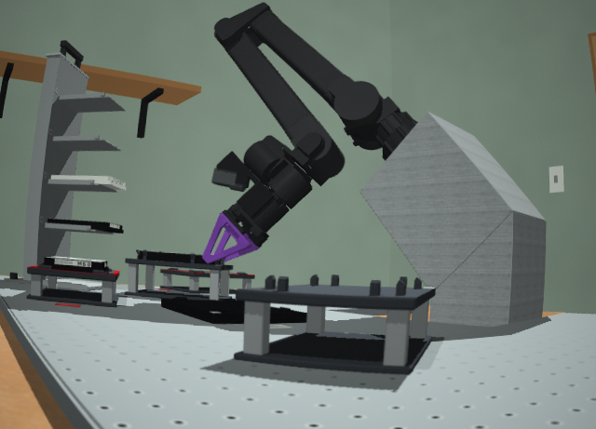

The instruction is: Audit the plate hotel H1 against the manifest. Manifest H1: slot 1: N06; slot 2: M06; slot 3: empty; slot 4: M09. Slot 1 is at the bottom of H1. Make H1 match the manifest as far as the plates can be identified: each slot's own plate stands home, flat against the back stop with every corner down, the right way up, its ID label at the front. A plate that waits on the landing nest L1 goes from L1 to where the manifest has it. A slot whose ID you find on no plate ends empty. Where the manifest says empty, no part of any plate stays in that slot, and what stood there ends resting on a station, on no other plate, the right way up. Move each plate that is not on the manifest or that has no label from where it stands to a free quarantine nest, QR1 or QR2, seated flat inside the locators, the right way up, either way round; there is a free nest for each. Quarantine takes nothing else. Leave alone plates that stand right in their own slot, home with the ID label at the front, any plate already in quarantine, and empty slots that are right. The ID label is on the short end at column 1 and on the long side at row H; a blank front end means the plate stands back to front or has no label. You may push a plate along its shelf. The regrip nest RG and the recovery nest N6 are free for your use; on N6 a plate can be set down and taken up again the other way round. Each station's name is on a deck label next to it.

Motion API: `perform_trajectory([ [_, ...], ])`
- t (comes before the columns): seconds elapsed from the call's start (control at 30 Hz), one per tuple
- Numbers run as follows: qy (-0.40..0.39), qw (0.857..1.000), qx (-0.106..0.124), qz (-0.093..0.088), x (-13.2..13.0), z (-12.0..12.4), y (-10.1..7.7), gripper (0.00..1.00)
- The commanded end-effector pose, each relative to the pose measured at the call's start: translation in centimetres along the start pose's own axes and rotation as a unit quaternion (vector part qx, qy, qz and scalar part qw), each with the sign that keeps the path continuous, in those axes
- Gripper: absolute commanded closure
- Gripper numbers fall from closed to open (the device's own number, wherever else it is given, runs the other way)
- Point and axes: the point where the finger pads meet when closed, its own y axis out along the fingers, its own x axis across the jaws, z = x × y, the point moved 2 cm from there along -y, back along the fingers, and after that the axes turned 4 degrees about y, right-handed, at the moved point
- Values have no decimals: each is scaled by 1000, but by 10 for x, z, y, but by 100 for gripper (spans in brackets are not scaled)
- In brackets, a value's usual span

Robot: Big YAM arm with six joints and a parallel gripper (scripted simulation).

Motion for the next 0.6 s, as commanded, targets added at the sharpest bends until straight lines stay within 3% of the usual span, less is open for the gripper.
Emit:
perform_trajectory([
  [0.0,-2,1000,-4,0,0,-2,-1,7],
  [0.03,-2,1000,-4,0,0,-2,-1,7],
  [0.07,-2,1000,-4,0,0,-2,-1,0],
  [0.53,-2,1000,-4,0,0,-2,-1,0],
  [0.57,-9,1000,-12,3,-2,-9,4,0],
])
